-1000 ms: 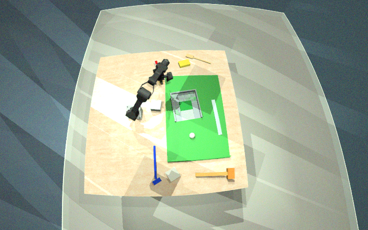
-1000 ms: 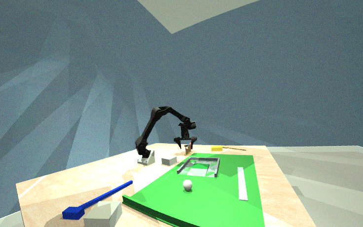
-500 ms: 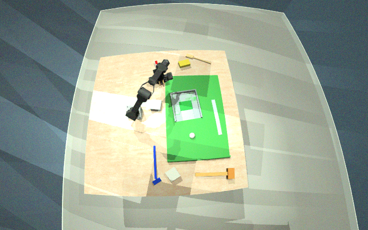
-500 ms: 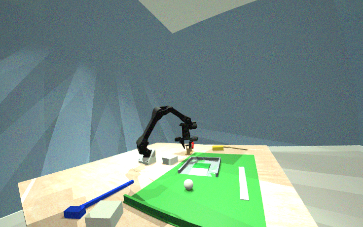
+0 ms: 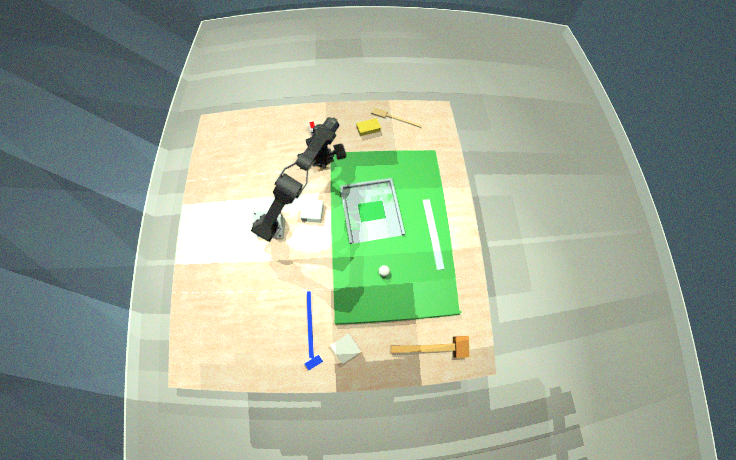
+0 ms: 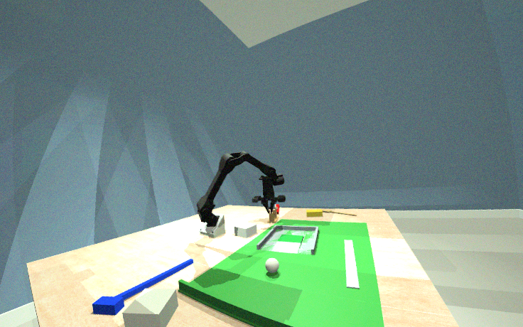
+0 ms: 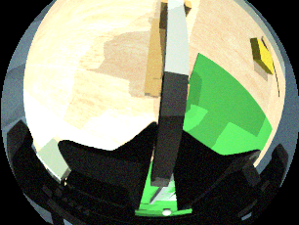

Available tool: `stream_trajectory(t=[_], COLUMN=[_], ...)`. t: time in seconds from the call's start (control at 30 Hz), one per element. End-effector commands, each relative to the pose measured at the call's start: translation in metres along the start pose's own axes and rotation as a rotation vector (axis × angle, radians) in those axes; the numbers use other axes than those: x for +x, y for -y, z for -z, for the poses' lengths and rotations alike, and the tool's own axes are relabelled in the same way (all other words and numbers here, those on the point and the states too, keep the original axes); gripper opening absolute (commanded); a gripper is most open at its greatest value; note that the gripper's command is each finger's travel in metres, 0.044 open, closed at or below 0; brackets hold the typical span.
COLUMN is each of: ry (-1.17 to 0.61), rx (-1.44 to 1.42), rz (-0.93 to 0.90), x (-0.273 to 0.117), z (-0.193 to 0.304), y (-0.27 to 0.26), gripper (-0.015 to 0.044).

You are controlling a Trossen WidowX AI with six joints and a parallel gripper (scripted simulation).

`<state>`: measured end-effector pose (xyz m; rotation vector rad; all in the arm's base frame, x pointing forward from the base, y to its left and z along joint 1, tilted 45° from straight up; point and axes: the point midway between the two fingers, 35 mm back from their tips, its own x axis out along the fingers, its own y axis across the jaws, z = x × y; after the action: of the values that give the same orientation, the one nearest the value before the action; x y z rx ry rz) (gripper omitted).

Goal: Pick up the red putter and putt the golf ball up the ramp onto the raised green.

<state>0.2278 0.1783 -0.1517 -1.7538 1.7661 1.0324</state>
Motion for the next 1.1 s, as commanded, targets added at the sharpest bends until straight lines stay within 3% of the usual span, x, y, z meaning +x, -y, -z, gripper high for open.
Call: stream_trajectory(t=[0.0, 0.5, 0.67, 1.07], ry=[0.012, 0.013, 0.010, 0.081], rx=[0.004, 0.003, 0.014, 0.263], rz=[0.004, 0.003, 0.008, 0.019], x=[-0.015, -0.090, -0.087, -0.112], z=[-0.004, -0.007, -0.002, 0.080], y=[0.002, -0.001, 0.003, 0.040], gripper=[0.0000, 0.0000, 0.0000, 0.0000])
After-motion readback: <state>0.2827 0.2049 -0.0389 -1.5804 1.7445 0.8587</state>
